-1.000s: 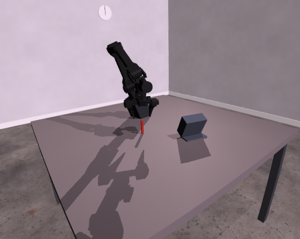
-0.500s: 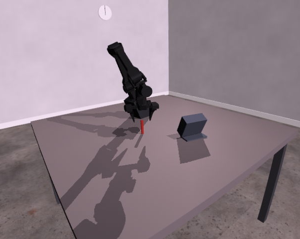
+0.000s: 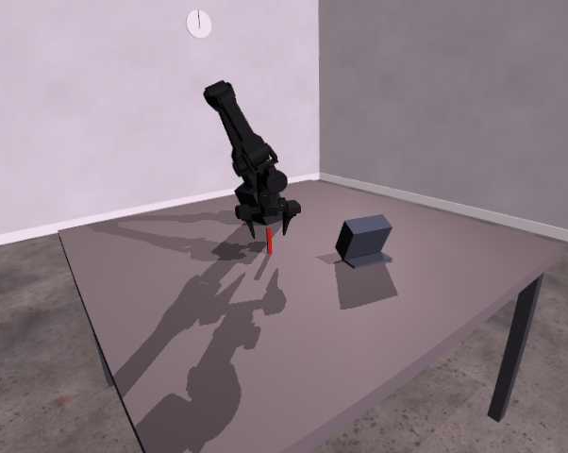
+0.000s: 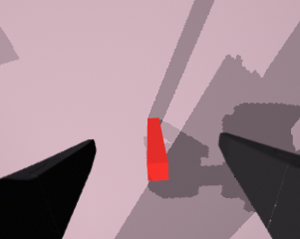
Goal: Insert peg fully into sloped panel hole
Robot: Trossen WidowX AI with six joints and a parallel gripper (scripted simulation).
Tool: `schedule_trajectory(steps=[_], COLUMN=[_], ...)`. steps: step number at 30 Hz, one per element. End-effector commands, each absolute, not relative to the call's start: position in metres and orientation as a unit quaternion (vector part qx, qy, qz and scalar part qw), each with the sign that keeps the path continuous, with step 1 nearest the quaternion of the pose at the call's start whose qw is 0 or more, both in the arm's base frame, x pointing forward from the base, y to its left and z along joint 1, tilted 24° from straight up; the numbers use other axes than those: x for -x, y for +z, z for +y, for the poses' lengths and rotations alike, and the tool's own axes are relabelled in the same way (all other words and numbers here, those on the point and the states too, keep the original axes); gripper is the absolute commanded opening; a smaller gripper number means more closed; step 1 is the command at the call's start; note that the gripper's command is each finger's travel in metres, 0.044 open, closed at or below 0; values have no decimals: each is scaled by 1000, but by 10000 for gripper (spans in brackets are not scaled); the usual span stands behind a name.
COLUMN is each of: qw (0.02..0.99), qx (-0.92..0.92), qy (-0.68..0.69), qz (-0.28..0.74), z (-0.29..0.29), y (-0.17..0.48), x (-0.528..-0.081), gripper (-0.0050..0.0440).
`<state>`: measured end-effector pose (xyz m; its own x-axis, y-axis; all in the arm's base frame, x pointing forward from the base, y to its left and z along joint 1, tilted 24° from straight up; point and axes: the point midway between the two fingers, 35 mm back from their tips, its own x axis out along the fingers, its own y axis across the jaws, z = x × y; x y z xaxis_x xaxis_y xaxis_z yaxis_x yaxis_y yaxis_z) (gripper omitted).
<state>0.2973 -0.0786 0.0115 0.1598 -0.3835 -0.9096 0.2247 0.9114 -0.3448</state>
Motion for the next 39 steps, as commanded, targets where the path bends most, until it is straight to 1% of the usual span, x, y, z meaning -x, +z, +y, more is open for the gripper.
schedule_trajectory(steps=[1,16,23,25,31,33,39], qw=[758,758,758,758,758,758,758], qx=[63,63,63,63,63,63,63], qy=[-199,-199,-199,-199,-199,-199,-199], qz=[618,618,618,618,618,618,618], z=[-81,-84,-84,-84,-84,-84,-84], y=[4,-2,-2,-2,-2,-2,-2], x=[-297,-297,-297,-297,-297,-297,-297], gripper=[440,440,272,272,128,128,88])
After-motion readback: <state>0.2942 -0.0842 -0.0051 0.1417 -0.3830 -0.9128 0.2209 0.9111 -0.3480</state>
